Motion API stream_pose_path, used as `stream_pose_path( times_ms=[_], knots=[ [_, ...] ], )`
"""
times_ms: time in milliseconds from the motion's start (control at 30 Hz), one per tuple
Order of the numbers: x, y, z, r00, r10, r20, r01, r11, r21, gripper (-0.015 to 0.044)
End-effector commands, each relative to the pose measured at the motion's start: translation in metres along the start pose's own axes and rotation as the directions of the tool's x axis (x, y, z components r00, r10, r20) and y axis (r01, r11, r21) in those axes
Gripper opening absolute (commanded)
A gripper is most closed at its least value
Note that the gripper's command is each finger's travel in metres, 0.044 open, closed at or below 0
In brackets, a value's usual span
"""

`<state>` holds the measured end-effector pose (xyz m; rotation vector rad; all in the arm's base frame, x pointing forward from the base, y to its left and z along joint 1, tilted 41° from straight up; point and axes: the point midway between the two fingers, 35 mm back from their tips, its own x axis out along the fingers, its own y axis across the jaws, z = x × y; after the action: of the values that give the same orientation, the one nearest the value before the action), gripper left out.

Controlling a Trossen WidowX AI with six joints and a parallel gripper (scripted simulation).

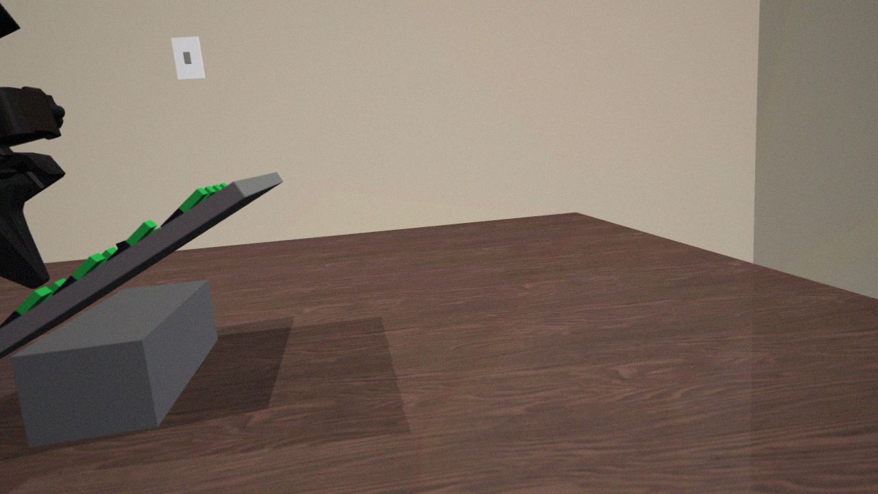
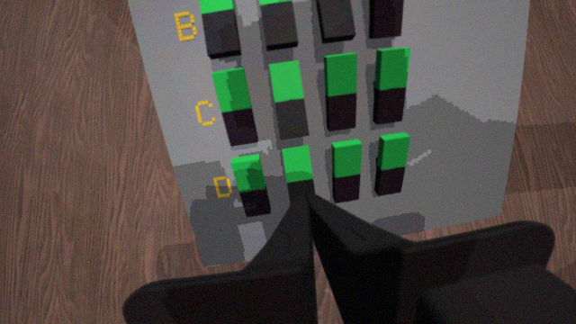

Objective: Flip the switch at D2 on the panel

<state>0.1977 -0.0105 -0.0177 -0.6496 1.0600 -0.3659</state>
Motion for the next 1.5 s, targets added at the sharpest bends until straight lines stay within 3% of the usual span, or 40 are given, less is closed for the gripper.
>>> stream_pose_path(
  times_ms=[0,1467],
  knots=[
    [0.0046,0.0005,-0.0022,1.000,0.001,-0.006,-0.002,1.000,-0.008,0.0000],
    [0.0084,0.0005,-0.0024,1.000,0.001,-0.006,-0.001,1.000,-0.009,0.0000]
  ],
)
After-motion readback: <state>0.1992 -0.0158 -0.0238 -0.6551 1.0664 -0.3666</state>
